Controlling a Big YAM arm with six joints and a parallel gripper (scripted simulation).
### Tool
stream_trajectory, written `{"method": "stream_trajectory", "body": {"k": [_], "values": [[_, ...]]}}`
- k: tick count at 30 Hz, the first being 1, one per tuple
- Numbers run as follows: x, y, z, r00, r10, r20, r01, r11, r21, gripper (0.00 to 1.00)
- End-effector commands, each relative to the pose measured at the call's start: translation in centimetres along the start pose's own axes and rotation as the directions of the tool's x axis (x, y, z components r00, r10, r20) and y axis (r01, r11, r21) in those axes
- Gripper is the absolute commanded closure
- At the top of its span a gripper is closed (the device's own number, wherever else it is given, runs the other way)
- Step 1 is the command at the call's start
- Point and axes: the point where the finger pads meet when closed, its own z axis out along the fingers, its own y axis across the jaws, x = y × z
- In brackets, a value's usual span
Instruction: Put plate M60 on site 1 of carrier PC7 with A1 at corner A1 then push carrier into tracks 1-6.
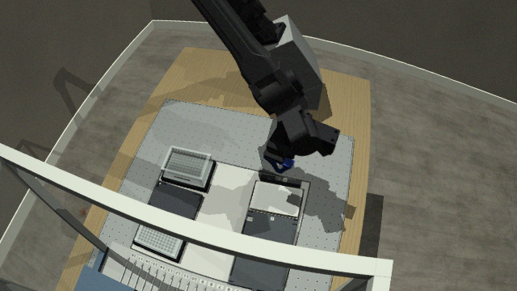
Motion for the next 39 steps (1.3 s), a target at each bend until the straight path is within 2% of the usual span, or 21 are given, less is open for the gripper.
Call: {"method": "stream_trajectory", "body": {"k": [1, 6, 9, 17, 19, 26, 34, 36, 39], "values": [[-0.2, 1.0, -1.2, 0.986, 0.166, 0.023, -0.166, 0.986, 0.018, 0.2], [0.3, 2.6, -1.6, 0.956, 0.294, 0.022, -0.294, 0.956, 0.013, 0.2], [1.0, 3.0, -0.3, 0.918, 0.397, -0.01, -0.397, 0.918, -0.008, 0.2], [1.0, 2.9, -0.4, 0.78, 0.625, -0.011, -0.625, 0.78, -0.004, 0.2], [1.0, 2.9, -0.4, 0.78, 0.625, -0.011, -0.625, 0.78, -0.004, 0.2], [1.0, 2.9, -0.4, 0.615, 0.789, -0.012, -0.789, 0.615, -0.001, 0.2], [1.0, 2.9, -0.4, 0.385, 0.923, -0.011, -0.923, 0.385, 0.003, 0.2], [1.0, 2.9, -0.4, 0.385, 0.923, -0.011, -0.923, 0.385, 0.003, 0.2], [1.0, 2.9, -0.4, 0.292, 0.956, -0.011, -0.956, 0.292, 0.004, 0.2]]}}
